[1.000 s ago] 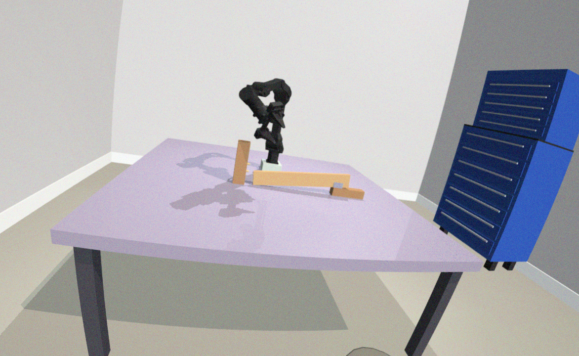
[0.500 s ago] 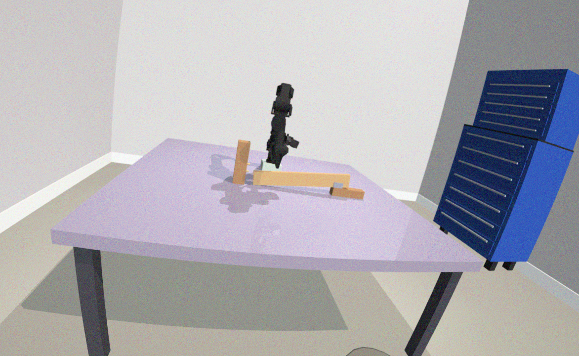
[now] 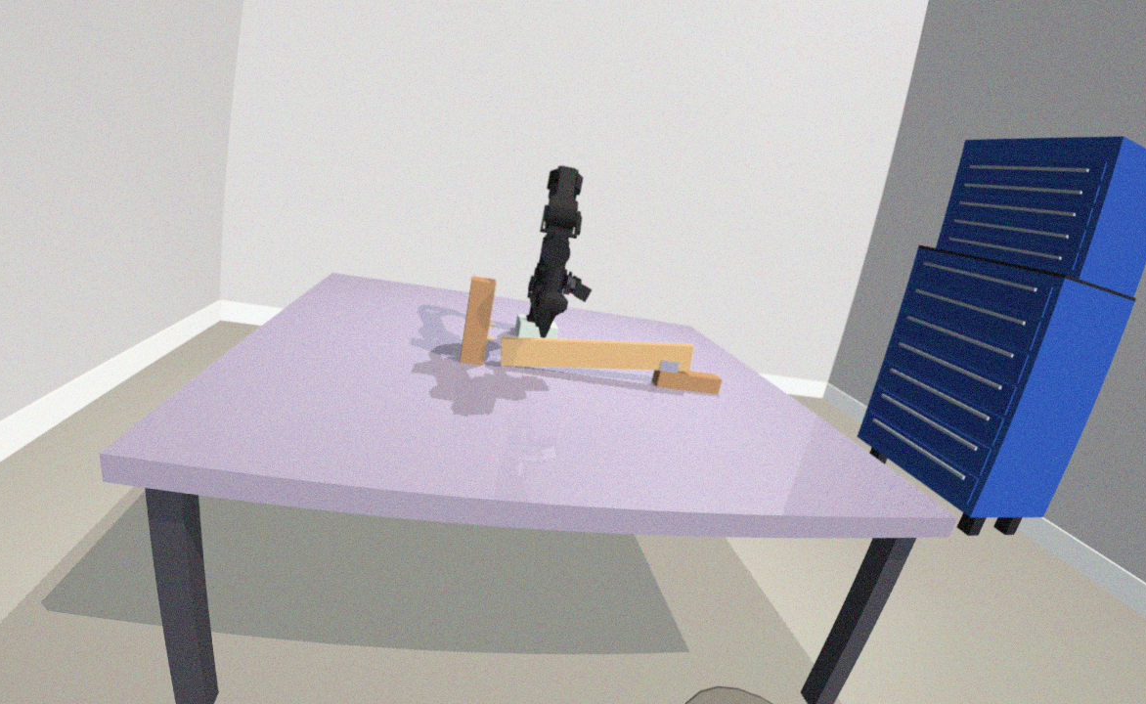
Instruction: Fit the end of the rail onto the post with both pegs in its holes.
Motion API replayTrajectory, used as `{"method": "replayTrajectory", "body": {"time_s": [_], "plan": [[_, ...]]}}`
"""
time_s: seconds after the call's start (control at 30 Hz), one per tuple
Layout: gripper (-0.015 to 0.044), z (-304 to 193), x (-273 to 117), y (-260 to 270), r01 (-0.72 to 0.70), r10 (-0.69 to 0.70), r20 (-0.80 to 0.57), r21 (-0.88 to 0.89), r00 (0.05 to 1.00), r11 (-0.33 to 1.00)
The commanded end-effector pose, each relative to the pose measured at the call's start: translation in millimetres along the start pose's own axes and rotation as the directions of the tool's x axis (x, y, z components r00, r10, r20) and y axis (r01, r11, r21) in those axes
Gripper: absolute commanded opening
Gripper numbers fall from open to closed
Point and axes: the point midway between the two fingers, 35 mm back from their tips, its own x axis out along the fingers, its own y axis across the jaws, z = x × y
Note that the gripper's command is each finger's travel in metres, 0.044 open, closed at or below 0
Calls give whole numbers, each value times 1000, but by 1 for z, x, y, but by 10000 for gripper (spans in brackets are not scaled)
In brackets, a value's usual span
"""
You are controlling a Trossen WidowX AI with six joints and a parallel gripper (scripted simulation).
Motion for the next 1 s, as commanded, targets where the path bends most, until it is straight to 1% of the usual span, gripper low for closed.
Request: {"method": "replayTrajectory", "body": {"time_s": [0.0,0.97], "plan": [[440,-1,9,1,-11,11,-6,4,1000,1000],[440,-1,56,2,-11,11,-6,4,1000,1000]]}}
